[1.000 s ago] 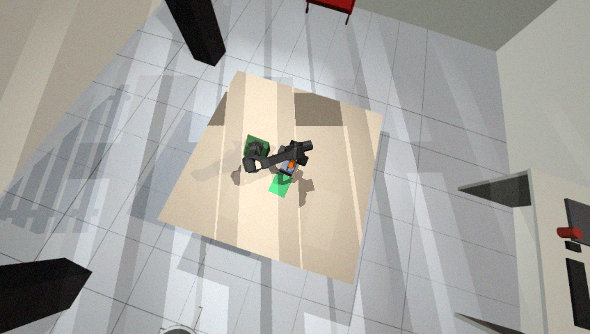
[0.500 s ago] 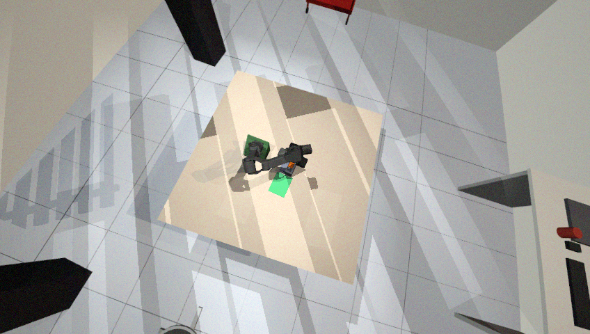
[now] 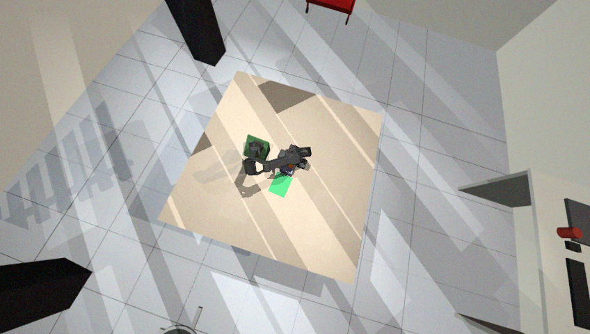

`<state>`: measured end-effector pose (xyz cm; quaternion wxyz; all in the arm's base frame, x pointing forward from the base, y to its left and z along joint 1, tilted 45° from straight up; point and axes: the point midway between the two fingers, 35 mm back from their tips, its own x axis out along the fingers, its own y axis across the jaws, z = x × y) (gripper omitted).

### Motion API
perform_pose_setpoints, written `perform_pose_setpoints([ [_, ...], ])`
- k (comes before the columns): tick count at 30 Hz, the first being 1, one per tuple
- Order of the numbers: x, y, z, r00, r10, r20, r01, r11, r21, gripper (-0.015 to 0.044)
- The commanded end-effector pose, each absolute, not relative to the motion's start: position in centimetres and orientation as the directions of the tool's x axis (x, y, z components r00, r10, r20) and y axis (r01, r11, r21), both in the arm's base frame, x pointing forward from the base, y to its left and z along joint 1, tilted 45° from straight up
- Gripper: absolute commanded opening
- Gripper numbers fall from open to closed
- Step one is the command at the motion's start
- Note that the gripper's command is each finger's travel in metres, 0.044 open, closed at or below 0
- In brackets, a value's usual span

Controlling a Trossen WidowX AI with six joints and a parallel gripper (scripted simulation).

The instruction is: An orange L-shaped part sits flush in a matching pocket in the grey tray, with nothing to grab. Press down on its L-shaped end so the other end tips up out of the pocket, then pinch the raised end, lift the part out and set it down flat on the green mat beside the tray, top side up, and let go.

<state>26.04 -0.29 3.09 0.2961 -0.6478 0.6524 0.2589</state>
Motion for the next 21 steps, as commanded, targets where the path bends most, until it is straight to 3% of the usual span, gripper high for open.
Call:
perform_pose_setpoints([
  [1, 26.05, -0.75, 2.72, 0.018, -0.696, -0.718, -0.999, 0.019, -0.043, 0.028],
  [7, 26.0, -1.36, 2.15, 0.018, -0.697, -0.717, -0.999, 0.02, -0.044, 0.028],
  [11, 25.99, -1.09, 2.33, 0.014, -0.693, -0.721, -0.999, 0.027, -0.046, 0.0175],
  [21, 25.99, -1.09, 2.33, 0.014, -0.693, -0.721, -0.999, 0.027, -0.046, 0.0108],
])
